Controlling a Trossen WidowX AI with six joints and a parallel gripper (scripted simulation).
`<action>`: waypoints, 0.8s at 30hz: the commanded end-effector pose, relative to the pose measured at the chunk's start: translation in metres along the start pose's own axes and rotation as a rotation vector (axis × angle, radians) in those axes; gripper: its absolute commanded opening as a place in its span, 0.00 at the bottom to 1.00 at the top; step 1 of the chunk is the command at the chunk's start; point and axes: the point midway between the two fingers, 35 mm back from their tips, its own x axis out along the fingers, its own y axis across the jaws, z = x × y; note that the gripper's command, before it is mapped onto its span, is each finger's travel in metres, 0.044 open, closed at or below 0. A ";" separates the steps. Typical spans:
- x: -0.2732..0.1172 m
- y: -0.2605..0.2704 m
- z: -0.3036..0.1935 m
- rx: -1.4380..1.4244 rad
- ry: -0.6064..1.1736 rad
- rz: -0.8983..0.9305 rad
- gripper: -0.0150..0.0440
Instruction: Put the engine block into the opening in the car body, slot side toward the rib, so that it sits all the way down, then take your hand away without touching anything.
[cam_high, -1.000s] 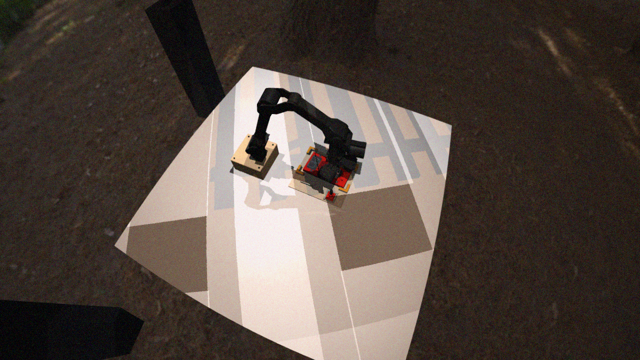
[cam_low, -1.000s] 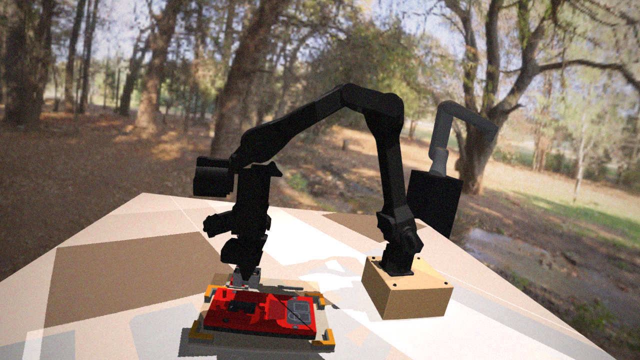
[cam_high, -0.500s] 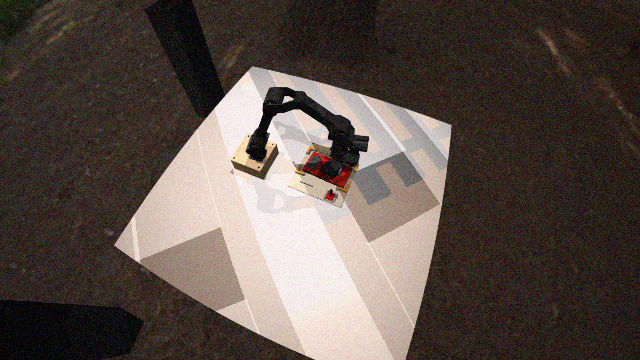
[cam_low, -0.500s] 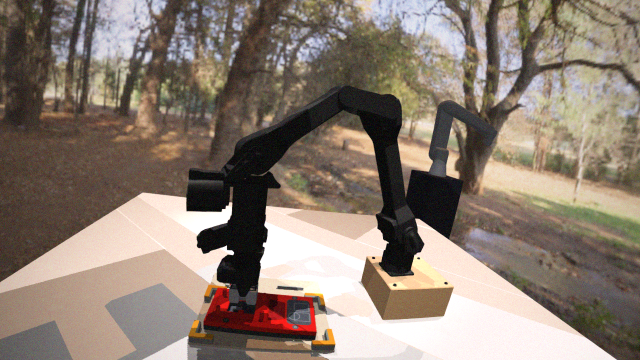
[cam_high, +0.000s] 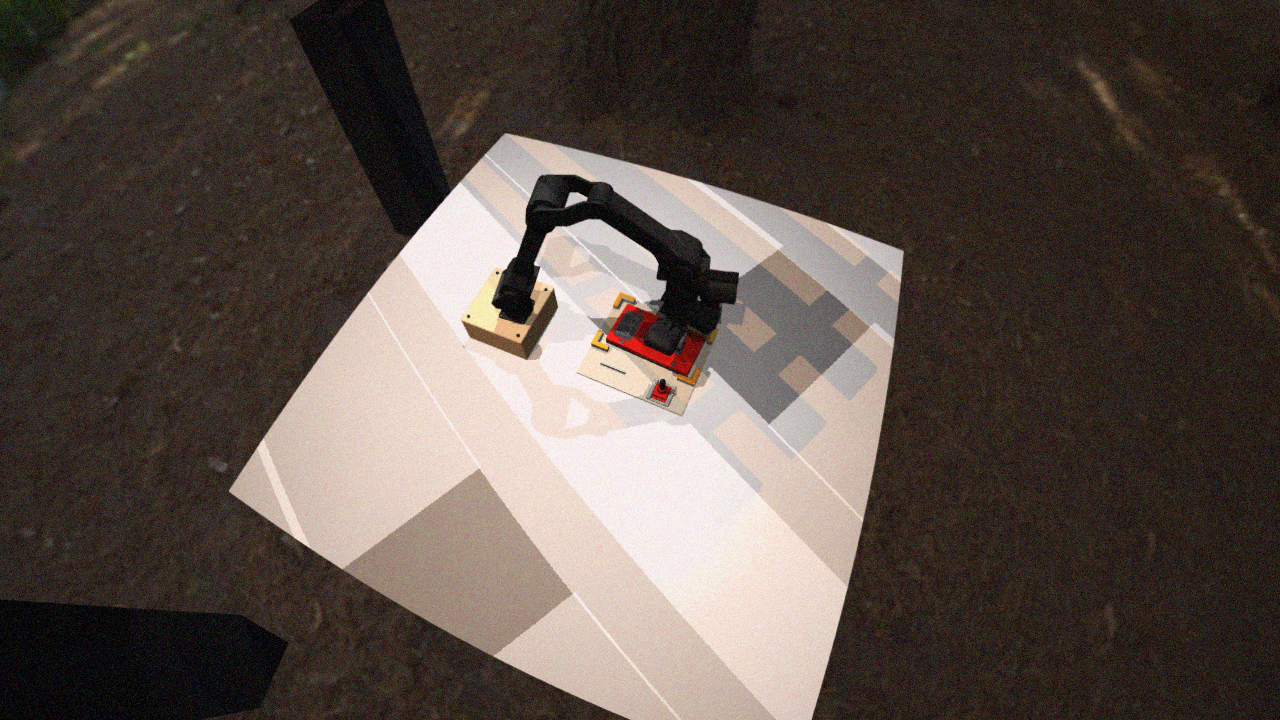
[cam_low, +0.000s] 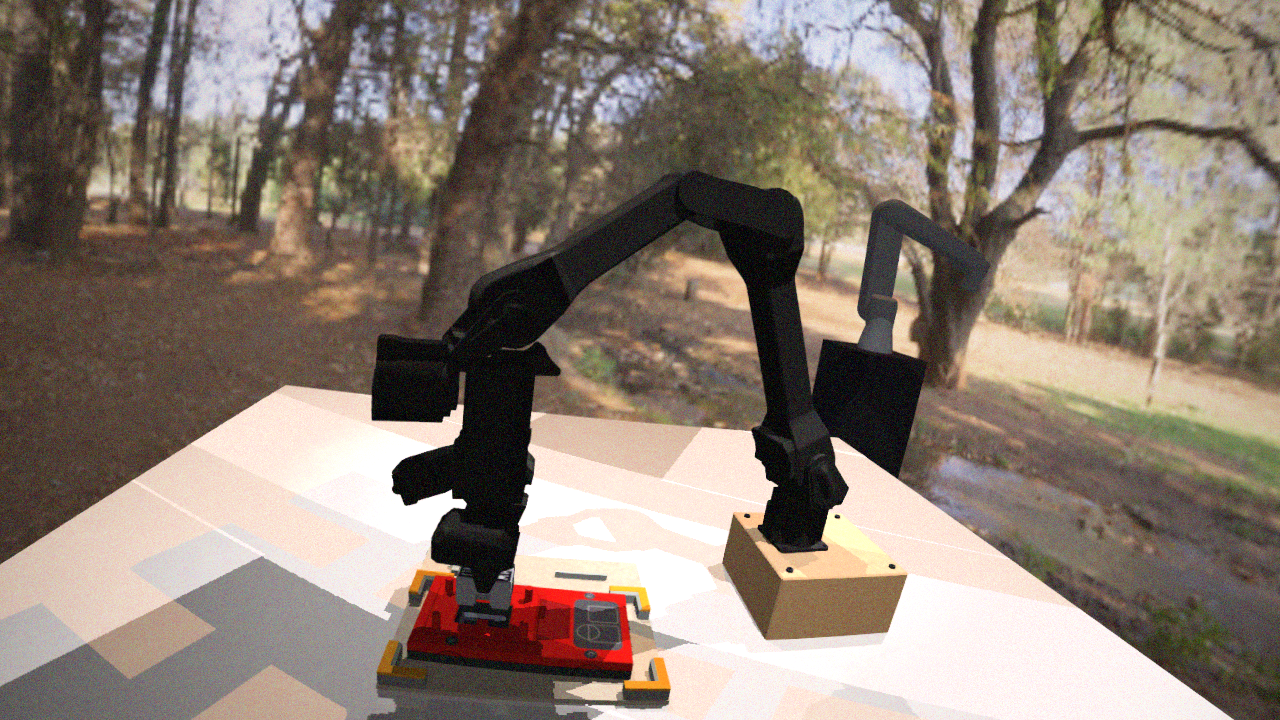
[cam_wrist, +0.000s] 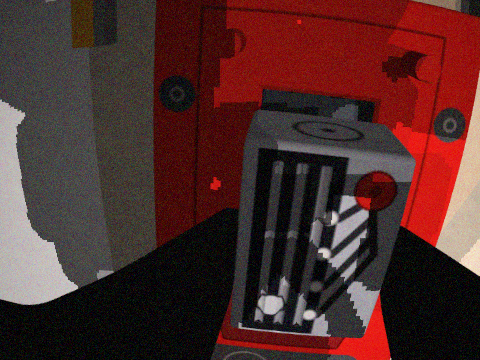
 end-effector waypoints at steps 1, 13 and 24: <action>-0.001 -0.001 0.002 -0.005 -0.005 -0.003 0.52; -0.001 -0.001 0.002 -0.016 -0.005 -0.003 0.52; -0.001 -0.001 0.002 -0.011 -0.005 -0.003 0.52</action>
